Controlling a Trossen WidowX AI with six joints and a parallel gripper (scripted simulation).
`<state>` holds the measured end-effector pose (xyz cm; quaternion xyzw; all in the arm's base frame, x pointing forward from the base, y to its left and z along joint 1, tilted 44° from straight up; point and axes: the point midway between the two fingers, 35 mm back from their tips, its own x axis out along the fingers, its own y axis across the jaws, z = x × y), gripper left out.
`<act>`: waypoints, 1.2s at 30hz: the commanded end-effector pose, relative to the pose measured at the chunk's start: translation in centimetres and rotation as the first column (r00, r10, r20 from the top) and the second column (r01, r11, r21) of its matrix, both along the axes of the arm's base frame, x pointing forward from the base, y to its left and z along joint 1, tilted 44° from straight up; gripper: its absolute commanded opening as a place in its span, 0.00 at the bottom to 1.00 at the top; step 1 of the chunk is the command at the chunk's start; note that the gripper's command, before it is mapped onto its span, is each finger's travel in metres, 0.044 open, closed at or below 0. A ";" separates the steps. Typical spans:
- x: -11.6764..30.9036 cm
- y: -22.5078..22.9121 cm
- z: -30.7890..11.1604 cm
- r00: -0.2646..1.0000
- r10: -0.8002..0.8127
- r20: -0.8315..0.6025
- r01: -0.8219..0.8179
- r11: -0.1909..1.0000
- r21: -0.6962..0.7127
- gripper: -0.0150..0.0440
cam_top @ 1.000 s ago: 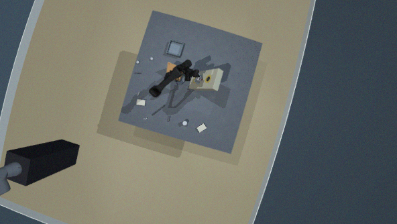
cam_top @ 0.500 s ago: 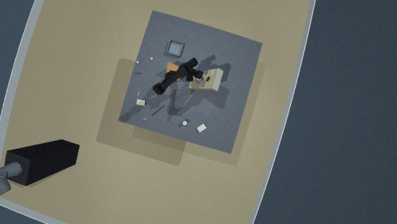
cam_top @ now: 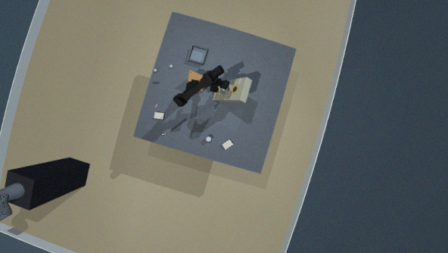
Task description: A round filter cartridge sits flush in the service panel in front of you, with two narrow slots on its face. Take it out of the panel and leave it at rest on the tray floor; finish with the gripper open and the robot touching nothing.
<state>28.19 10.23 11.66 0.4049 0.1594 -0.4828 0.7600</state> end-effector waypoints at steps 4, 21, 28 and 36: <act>-0.1 0.0 -0.1 1.000 -0.006 -0.003 0.006 1.000 0.006 0.41; -0.1 0.0 -0.1 1.000 -0.006 -0.003 0.006 1.000 0.006 0.41; -0.1 0.0 -0.1 1.000 -0.006 -0.003 0.006 1.000 0.006 0.41; 1.2 1.2 0.9 0.994 0.078 0.070 -0.079 0.997 0.005 0.41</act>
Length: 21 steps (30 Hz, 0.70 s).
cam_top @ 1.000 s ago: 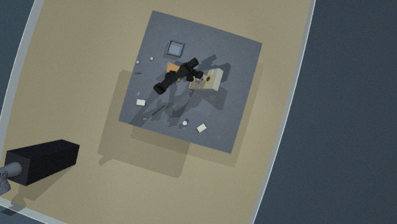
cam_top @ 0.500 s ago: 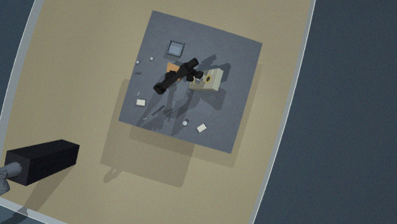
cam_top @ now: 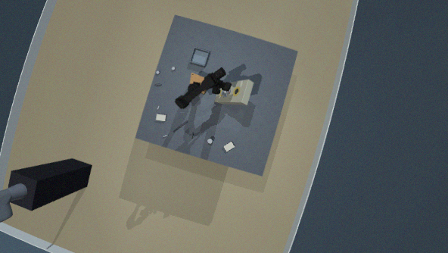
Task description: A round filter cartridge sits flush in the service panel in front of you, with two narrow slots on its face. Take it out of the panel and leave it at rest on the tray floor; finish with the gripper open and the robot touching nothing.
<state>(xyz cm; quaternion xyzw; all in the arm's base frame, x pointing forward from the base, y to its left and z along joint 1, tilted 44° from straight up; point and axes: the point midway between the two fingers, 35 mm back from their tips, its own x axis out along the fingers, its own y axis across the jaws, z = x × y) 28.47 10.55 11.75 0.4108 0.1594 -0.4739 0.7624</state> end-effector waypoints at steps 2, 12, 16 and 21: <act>2.4 2.5 2.5 0.974 0.161 0.162 -0.160 0.987 -0.017 0.41; 3.4 4.3 4.8 0.951 0.210 0.229 -0.208 0.978 -0.031 0.55; 3.8 6.5 6.9 0.956 0.197 0.216 -0.198 0.980 -0.018 0.73; 3.8 8.5 9.1 0.962 0.183 0.203 -0.185 0.983 -0.009 0.95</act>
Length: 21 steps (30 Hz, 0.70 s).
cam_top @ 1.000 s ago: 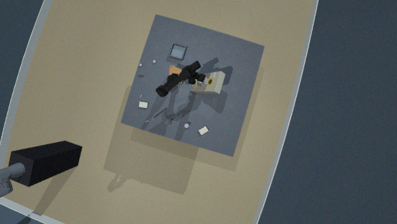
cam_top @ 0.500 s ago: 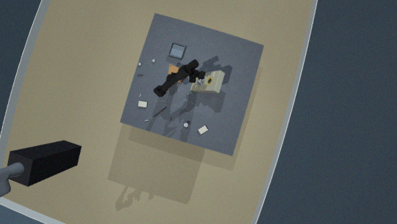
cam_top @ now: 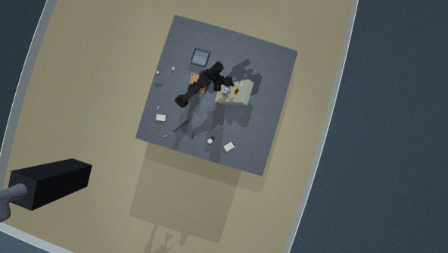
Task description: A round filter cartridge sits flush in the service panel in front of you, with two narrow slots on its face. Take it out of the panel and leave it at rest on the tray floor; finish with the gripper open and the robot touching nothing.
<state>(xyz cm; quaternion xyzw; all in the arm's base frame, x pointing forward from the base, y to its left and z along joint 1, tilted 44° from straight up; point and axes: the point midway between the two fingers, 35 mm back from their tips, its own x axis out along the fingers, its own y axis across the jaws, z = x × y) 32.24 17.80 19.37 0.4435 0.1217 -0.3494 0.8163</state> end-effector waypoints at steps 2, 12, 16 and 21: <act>0.0 1.2 1.5 1.000 -0.007 -0.017 0.007 1.000 -0.011 0.95; -2.8 -3.5 -3.4 0.654 0.151 -0.741 -0.612 0.682 -0.401 0.77; -4.5 -5.6 -5.1 0.334 0.064 -0.941 -0.855 0.441 -0.273 0.77; -5.1 -6.3 -5.7 0.204 0.014 -0.979 -0.917 0.352 -0.186 0.77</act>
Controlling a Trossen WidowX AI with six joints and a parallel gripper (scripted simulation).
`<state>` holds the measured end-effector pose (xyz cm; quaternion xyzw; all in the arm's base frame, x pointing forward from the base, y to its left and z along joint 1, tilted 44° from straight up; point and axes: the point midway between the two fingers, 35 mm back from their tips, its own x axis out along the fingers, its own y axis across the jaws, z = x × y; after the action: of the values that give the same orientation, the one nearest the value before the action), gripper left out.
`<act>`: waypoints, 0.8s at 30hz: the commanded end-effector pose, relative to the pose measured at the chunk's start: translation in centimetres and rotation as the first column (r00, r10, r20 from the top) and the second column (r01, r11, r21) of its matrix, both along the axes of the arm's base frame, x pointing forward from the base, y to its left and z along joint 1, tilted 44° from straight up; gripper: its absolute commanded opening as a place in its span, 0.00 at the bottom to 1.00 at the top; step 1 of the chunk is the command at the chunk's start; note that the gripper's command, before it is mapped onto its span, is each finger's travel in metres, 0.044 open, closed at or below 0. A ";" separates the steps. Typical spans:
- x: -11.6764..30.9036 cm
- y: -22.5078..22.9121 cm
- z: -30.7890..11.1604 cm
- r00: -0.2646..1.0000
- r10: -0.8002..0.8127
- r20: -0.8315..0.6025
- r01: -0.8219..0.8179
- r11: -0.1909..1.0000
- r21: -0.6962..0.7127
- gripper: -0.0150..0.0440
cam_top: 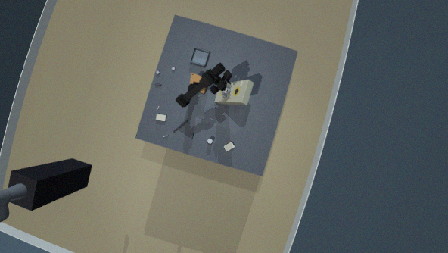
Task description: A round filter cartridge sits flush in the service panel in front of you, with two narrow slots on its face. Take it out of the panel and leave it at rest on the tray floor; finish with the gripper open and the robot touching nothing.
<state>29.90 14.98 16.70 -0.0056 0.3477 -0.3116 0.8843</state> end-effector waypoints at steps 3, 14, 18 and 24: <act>-2.8 -3.5 -3.0 0.805 0.205 -0.557 -0.391 0.889 -0.238 0.77; -2.7 -3.6 -3.1 0.805 0.205 -0.557 -0.391 0.889 -0.238 0.77; -2.5 -3.9 -3.5 0.805 0.206 -0.557 -0.392 0.889 -0.238 0.77; -2.0 -4.5 -4.2 0.805 0.206 -0.556 -0.392 0.889 -0.237 0.77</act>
<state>27.78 10.99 13.10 -0.2934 0.5024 -0.2098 0.7858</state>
